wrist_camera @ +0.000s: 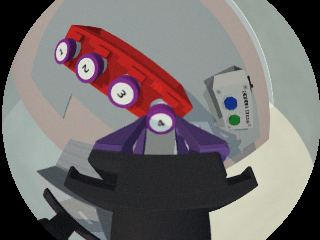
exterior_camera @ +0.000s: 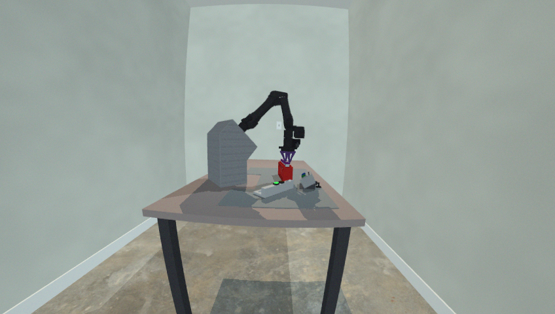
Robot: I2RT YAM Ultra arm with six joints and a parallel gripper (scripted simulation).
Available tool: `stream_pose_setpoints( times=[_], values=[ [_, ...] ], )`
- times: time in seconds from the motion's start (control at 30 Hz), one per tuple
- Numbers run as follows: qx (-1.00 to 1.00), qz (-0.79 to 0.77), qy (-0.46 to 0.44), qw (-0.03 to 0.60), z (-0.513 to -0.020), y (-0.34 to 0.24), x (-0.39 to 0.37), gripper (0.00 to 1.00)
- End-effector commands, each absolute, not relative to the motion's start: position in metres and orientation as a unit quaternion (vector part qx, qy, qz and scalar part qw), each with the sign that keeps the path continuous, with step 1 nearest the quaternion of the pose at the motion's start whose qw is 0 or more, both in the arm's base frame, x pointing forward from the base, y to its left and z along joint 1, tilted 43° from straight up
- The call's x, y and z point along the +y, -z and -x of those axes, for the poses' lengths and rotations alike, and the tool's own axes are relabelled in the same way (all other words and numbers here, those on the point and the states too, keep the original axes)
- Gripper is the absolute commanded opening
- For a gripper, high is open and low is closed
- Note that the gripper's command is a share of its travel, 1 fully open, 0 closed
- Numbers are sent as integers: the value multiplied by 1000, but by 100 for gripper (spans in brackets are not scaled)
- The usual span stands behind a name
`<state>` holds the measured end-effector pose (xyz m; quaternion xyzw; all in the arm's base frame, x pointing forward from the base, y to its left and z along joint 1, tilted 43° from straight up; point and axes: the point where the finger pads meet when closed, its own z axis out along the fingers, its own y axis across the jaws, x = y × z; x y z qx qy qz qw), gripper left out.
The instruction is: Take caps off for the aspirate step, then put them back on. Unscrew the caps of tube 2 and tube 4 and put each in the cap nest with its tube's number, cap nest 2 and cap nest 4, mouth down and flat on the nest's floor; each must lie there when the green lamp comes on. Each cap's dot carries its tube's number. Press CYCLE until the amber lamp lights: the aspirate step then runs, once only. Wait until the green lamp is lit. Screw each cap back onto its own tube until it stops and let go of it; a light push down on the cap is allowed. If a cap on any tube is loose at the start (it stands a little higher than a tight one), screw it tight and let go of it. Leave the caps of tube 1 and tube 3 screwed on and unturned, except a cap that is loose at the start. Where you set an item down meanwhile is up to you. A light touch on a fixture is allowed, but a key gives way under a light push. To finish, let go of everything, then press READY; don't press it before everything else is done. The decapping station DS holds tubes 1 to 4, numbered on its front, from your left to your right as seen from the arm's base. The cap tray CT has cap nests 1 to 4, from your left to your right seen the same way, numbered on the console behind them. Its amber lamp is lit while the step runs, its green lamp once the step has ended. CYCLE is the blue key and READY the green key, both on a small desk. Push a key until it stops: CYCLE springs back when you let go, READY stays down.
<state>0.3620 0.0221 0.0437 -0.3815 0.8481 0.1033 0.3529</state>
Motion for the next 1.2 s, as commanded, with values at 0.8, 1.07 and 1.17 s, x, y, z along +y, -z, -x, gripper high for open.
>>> stream_pose_setpoints(
  times=[0.8,1.07,1.17],
  values=[
    [848,380,-101,355,-362,-45,21,49],
    [848,380,-101,355,-362,-45,21,49],
    [863,346,-115,351,-363,-45,21,49]
  ],
)
